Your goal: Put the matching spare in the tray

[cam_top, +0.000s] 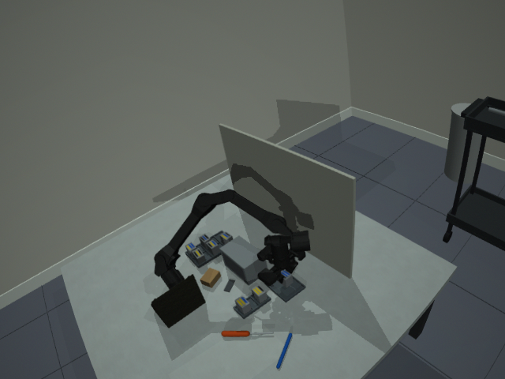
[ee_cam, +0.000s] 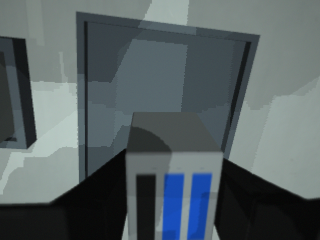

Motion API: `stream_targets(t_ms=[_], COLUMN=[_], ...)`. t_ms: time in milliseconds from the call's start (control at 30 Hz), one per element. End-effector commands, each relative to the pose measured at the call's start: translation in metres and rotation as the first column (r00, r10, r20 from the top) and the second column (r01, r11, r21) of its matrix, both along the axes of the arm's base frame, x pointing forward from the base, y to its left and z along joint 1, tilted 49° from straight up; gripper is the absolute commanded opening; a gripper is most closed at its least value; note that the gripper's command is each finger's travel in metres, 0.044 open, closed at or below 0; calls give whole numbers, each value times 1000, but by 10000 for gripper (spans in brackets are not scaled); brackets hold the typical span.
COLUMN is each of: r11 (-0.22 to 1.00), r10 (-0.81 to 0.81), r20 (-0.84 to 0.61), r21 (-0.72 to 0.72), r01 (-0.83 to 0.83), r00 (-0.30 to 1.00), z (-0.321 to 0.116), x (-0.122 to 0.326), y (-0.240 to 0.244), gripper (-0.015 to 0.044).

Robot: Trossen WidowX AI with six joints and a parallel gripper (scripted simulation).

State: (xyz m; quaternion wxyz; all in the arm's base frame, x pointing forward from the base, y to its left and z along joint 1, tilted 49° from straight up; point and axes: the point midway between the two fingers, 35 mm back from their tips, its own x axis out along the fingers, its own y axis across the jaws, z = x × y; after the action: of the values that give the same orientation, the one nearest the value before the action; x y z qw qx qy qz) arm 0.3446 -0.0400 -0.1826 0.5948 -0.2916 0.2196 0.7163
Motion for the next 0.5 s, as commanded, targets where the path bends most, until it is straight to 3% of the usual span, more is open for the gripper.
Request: stream_targets(t_ms=[0, 367, 467], r11=[1000, 1000, 1000], r10=[-4, -4, 0], r20=[-1, -2, 0], r21=[5, 6, 2], r01=[4, 4, 0], r00=[1000, 1000, 1000], z=[-2, -7, -6], x=[-1, -5, -3], y=[3, 11, 8], gripper=[0, 0, 79])
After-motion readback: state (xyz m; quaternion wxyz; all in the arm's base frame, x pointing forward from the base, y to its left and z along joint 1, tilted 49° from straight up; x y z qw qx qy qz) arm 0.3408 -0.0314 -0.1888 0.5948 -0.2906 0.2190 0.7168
